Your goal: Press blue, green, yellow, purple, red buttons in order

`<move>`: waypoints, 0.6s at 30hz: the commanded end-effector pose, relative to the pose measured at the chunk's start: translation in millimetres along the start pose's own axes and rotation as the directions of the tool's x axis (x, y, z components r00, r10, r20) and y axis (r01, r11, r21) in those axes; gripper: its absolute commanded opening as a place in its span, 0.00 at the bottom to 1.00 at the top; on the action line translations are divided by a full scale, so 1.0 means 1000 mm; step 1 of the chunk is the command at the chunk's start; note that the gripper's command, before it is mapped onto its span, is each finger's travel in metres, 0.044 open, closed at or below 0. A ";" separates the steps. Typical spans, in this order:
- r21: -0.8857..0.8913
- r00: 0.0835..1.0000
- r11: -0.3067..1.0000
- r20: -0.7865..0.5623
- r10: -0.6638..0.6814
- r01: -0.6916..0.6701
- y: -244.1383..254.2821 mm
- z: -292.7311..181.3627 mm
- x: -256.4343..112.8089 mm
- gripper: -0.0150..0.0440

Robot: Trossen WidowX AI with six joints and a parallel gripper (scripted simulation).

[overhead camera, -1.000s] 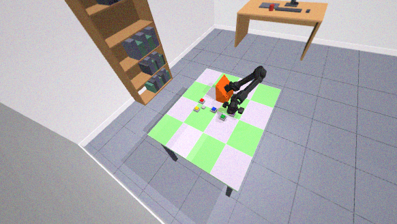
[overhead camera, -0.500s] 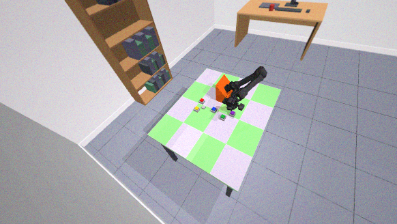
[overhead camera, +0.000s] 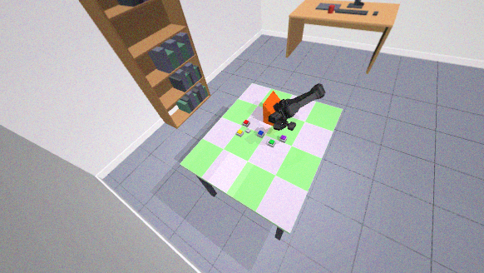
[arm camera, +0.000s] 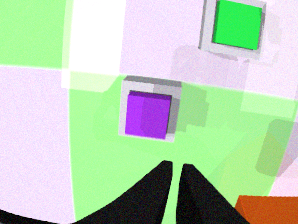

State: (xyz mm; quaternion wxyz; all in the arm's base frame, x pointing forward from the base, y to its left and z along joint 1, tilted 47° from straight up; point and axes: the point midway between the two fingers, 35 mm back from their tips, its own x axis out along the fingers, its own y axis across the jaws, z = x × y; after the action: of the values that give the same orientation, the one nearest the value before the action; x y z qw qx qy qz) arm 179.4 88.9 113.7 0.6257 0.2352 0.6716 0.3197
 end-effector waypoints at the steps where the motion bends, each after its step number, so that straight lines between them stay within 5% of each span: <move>1: 0.037 0.999 0.999 0.013 -0.031 0.030 -0.038 0.022 -0.010 0.29; 18: 0.010 0.999 0.999 0.002 -0.039 0.039 -0.262 0.024 -0.017 0.29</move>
State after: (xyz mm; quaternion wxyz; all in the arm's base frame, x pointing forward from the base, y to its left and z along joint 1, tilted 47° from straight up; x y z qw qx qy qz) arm 235.0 -71.9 -32.7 0.6292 0.2300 0.6816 0.2943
